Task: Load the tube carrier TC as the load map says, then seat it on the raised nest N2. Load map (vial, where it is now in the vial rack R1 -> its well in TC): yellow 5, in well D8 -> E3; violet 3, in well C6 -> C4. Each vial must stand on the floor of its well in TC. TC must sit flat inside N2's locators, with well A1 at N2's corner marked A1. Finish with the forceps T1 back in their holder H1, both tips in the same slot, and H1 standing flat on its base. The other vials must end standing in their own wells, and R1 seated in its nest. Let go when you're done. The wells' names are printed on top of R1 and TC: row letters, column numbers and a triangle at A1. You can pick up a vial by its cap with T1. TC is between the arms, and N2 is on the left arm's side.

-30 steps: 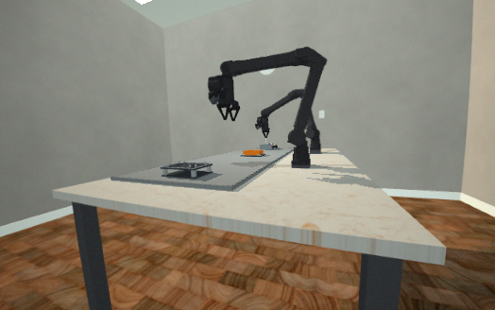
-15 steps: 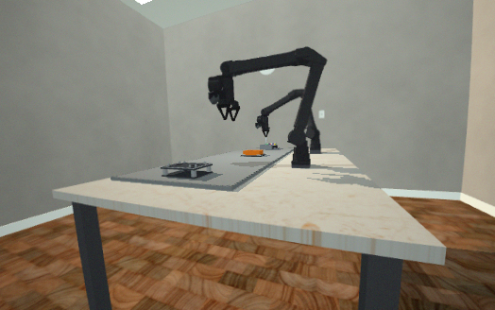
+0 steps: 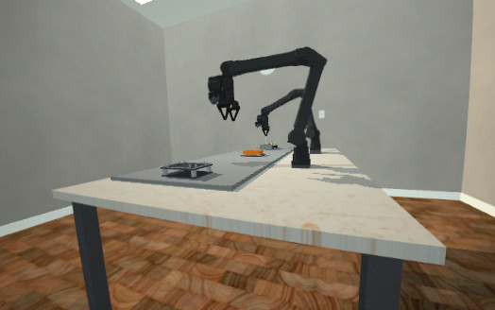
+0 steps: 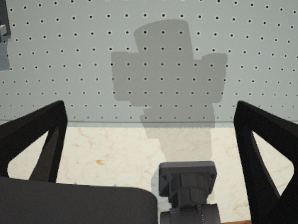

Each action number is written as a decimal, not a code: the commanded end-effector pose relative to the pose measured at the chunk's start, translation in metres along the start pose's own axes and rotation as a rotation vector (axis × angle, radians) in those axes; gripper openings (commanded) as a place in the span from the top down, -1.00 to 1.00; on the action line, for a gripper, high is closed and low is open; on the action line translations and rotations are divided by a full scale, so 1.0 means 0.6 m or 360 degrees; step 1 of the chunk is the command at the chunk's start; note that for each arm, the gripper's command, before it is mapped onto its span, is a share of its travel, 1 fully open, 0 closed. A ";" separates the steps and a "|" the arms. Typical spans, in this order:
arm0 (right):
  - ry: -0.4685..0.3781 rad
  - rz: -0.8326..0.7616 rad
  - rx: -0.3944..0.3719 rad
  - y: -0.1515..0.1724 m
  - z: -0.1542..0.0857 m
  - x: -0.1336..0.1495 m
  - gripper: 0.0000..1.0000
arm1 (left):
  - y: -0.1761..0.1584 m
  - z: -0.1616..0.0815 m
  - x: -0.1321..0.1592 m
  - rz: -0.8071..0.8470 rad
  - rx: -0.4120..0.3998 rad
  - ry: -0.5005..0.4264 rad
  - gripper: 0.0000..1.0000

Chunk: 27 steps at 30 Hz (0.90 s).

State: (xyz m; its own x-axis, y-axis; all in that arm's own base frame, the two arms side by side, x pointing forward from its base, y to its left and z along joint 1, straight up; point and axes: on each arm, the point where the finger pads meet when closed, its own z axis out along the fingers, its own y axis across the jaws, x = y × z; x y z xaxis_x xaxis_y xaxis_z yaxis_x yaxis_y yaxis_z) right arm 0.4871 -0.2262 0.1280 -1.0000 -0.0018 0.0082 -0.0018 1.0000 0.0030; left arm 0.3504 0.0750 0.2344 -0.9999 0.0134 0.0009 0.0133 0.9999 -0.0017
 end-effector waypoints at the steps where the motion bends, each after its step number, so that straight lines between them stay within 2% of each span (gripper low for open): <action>1: -0.0125 -0.0002 0.0054 -0.003 -0.075 -0.033 0.85 | 0.003 -0.023 -0.015 0.0001 -0.0016 -0.0057 -1.00; 27: -0.0126 -0.0002 0.0054 -0.002 -0.103 -0.031 0.86 | 0.003 -0.023 -0.015 0.0001 -0.0016 -0.0057 -1.00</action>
State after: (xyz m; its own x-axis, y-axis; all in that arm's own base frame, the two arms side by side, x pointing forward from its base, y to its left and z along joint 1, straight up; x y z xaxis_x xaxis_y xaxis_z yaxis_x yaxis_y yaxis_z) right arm 0.4870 -0.2261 0.1435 -0.9999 -0.0018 0.0103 -0.0018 1.0000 0.0040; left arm 0.3504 0.0750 0.2344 -0.9999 0.0133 0.0009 0.0133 0.9999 -0.0017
